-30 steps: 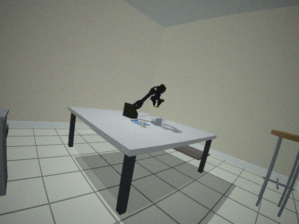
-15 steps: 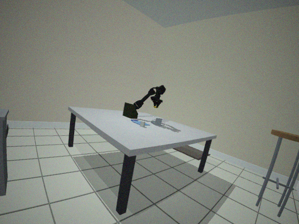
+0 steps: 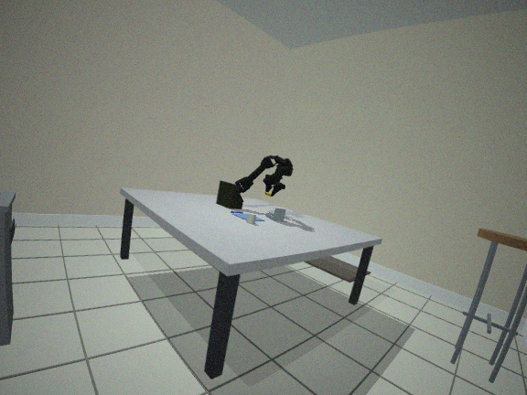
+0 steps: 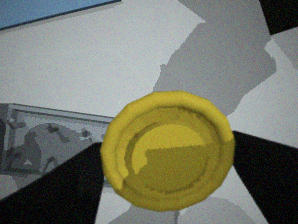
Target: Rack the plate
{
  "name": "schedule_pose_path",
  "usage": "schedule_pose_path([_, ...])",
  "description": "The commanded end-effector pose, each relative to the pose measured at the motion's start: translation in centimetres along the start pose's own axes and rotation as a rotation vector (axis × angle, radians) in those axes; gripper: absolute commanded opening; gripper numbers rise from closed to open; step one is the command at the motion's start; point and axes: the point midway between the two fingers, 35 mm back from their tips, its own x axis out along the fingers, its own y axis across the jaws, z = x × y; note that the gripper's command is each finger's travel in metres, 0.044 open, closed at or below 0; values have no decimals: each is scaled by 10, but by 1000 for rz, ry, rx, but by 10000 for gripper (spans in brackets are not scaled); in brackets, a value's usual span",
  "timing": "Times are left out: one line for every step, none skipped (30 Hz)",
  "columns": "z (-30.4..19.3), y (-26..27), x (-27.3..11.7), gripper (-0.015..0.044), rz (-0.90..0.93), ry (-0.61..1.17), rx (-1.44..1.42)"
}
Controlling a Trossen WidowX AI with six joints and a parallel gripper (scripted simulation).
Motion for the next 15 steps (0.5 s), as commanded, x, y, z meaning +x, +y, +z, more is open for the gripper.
schedule_pose_path([5,-1,13,0,7,-93,-60])
schedule_pose_path([5,-1,16,0,11,-116,-77])
schedule_pose_path([6,-1,19,0,15,-139,-94])
schedule_pose_path([7,0,22,0,20,-162,-111])
schedule_pose_path([8,0,24,0,25,-185,-128])
schedule_pose_path([9,1,27,0,30,-207,-145])
schedule_pose_path([9,1,29,0,36,-230,-161])
schedule_pose_path([10,2,32,0,42,-252,-178])
schedule_pose_path([11,3,34,0,48,-274,-195])
schedule_pose_path([11,3,36,0,55,-295,-211])
schedule_pose_path([12,4,39,0,62,-317,-227])
schedule_pose_path([12,5,41,0,70,-338,-244])
schedule_pose_path([13,6,43,0,78,-359,-260])
schedule_pose_path([13,6,45,0,86,-380,-276])
schedule_pose_path([13,7,47,0,95,-401,-293])
